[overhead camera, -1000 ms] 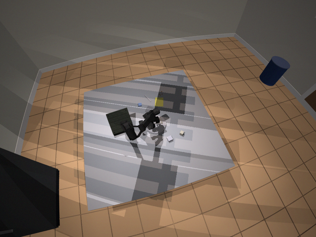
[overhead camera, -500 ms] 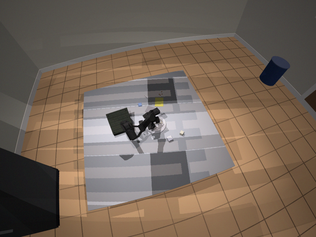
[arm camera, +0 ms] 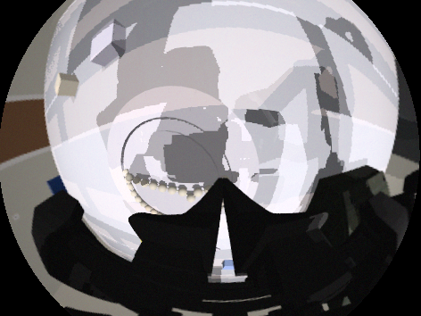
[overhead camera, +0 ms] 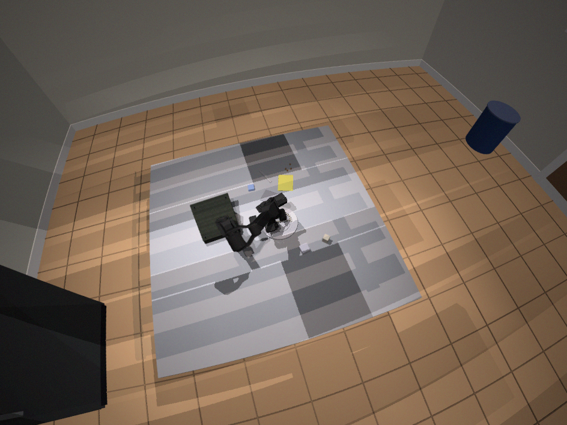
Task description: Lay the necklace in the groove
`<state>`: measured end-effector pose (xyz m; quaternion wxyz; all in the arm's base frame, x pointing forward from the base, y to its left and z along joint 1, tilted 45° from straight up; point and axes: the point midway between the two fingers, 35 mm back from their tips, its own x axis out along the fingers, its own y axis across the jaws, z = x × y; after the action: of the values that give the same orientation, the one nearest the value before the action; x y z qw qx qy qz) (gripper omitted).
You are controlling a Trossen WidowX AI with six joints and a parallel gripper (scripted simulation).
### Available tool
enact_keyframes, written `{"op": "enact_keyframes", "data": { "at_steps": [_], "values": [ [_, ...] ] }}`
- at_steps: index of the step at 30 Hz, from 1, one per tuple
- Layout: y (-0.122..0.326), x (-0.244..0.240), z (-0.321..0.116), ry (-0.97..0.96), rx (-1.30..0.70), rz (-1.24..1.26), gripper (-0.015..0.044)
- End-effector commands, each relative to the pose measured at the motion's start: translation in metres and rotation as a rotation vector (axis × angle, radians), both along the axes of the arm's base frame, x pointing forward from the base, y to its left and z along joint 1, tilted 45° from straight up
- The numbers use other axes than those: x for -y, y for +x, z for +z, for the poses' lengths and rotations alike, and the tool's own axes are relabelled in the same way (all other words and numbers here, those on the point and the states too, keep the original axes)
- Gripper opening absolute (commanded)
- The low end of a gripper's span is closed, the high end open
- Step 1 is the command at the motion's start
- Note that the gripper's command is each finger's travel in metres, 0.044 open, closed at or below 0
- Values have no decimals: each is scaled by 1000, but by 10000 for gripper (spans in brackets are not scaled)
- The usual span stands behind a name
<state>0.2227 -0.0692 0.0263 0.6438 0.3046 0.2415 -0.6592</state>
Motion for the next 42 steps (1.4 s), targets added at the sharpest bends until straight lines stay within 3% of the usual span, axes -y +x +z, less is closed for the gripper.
{"op": "enact_keyframes", "data": {
  "at_steps": [1, 26, 35, 39, 42],
  "values": [
    [0, 0, 0, 1, 0, -1, 0],
    [0, 0, 0, 1, 0, -1, 0],
    [0, -5, 5, -5, -8, 5, 236],
    [19, -9, 11, -8, -176, 177, 131],
    [42, -13, 17, -12, -381, 385, 120]
  ]
}}
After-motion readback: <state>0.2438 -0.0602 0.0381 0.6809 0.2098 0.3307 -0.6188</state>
